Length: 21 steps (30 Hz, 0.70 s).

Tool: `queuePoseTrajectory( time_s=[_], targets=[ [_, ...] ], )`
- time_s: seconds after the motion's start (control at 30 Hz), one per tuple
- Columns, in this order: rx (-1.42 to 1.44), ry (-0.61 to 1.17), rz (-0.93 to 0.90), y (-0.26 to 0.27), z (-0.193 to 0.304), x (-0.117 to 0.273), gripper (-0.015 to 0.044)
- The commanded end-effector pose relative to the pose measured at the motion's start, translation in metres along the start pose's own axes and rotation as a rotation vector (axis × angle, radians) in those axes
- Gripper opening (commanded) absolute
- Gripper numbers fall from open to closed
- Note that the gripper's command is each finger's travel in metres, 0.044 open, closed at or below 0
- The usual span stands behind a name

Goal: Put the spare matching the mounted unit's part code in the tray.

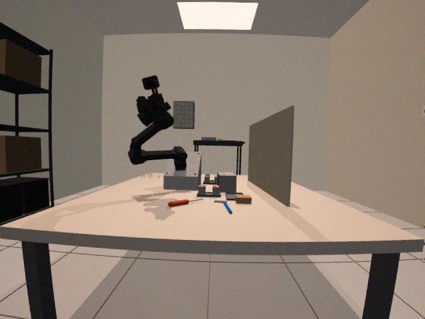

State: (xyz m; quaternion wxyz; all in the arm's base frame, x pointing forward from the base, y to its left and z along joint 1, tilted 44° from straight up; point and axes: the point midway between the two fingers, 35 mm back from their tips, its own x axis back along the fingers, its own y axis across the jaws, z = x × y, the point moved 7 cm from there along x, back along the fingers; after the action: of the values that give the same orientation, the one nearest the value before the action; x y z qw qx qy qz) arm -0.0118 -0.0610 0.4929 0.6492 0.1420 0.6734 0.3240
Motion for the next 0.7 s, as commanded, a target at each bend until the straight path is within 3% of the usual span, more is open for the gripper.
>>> queuePoseTrajectory(
  time_s=[0.0,0.27,0.67],
  targets=[
    [0.0,0.0,0.0,0.0,0.0,0.0,0.0426],
    [0.028,0.034,-0.011,0.004,0.01,0.0,0.044],
    [0.359,0.395,-0.116,0.023,0.139,0.012,0.044]
  ],
)
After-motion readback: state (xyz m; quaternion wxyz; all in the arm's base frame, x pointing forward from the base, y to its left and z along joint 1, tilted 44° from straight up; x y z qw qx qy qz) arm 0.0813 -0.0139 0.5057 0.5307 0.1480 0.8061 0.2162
